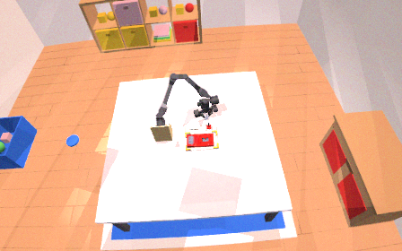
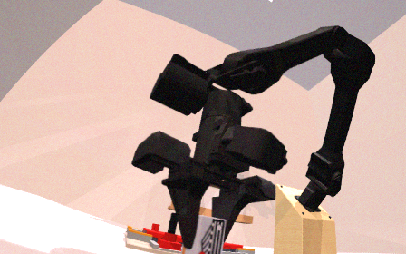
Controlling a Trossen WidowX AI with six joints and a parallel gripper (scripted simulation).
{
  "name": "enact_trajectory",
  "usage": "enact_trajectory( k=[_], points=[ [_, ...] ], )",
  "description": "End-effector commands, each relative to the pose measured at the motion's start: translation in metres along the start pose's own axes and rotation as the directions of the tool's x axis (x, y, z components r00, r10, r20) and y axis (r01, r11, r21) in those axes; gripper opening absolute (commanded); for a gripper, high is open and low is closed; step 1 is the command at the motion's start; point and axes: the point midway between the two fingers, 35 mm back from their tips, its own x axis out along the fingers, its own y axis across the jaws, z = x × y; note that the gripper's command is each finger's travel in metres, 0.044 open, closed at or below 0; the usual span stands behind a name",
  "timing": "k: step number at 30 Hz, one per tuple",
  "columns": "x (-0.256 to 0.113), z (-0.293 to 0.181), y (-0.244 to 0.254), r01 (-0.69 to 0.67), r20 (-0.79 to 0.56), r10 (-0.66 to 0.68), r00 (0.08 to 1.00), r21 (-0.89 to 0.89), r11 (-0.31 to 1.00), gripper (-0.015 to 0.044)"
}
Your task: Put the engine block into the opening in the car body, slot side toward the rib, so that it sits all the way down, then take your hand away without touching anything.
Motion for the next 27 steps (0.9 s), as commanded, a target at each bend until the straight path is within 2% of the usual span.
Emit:
enact_trajectory(
  k=[1,27],
  points=[
    [-0.011,-0.002,-0.003,0.004,-0.008,-0.004,1.000,-0.004,1.000,0.0000],
    [-0.092,-0.001,-0.003,0.001,-0.014,-0.001,1.000,-0.003,1.000,0.0000]
  ],
)
